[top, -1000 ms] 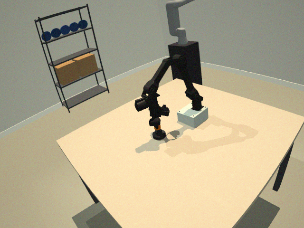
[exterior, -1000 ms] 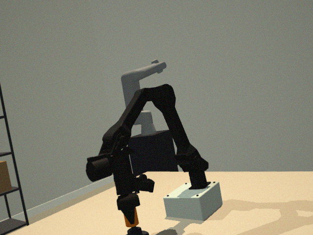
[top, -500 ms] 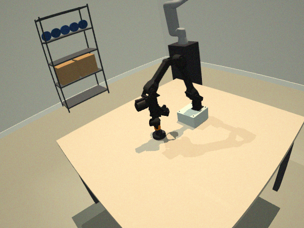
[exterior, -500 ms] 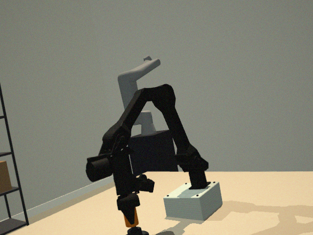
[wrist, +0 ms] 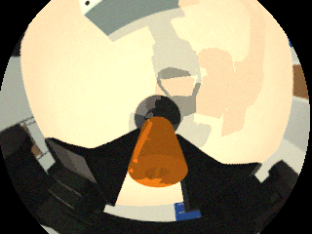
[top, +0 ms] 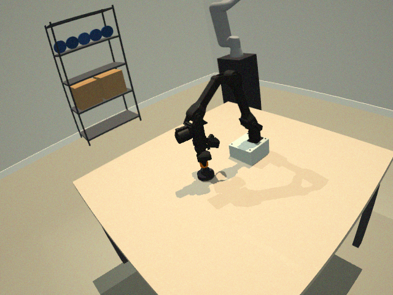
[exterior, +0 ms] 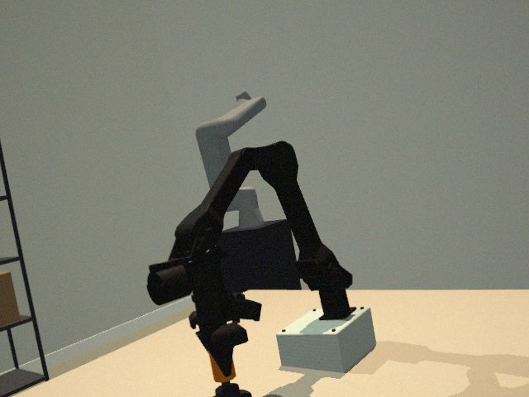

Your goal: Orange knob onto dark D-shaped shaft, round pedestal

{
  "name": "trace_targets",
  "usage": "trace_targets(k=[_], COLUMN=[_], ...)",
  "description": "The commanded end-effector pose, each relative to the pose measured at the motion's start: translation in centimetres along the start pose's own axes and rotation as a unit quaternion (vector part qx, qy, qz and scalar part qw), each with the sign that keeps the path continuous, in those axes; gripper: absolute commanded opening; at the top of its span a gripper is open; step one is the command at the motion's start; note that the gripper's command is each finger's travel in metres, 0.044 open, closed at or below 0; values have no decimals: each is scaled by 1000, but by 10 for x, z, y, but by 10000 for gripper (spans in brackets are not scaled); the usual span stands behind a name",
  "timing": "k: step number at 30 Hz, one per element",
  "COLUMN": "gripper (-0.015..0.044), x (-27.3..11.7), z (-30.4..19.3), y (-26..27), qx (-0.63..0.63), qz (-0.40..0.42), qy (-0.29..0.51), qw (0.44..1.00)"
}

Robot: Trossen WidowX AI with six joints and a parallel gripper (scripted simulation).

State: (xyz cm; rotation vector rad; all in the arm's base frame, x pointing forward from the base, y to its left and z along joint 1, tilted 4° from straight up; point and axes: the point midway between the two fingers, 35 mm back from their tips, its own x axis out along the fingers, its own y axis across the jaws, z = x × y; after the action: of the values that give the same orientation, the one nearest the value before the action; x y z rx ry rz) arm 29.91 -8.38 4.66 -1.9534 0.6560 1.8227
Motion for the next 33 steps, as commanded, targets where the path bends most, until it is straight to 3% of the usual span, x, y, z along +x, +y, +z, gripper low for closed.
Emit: trace_targets(k=[1,25,33], gripper=[0,0,0], x=[1,-2,-4], z=[0,-2,-4], y=[0,-1,-1], qx=[-6,-6,-110], qz=[-2,-2,-1], qy=[1,1,2], qw=[1000,1000,994])
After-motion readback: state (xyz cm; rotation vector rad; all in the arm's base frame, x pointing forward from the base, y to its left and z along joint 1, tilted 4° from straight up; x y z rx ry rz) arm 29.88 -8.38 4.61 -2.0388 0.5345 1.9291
